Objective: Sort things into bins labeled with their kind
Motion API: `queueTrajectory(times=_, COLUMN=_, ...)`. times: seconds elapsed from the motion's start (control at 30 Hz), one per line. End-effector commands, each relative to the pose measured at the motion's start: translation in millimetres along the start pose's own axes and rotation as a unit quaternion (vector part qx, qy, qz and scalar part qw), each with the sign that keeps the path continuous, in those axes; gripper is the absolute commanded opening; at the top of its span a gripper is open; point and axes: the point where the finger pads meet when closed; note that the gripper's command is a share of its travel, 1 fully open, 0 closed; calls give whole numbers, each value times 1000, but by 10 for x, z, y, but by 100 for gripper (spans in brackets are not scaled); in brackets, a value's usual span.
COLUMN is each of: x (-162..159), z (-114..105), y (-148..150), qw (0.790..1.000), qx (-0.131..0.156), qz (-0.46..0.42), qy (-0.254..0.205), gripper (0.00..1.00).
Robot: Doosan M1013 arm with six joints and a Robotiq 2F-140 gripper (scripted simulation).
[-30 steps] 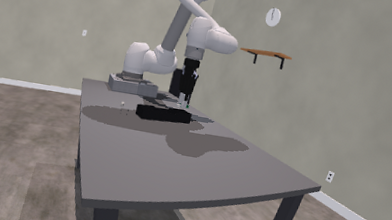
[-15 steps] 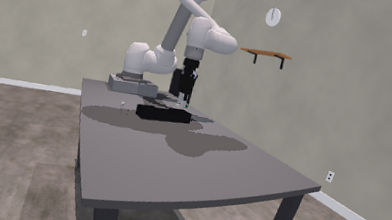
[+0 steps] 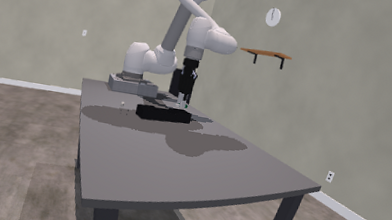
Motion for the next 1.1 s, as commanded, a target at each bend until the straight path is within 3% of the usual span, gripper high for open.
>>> queueTrajectory(times=0.0, x=0, z=53, y=0, qw=1000, qx=0, qz=0, qy=0, gripper=11)
queueTrajectory(times=0.67, x=0, z=413, y=0, qw=1000, qx=0, qz=0, qy=0, gripper=11)
queueTrajectory(times=1.07, x=0, z=507, y=0, qw=1000, qx=0, qz=0, qy=0, gripper=11)
Point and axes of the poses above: the point where the finger pads meet when closed, its own z axis out along the fingers, its own y axis across the jaws, x = y × z, and after that the axes turned 15 degrees about z, right-handed
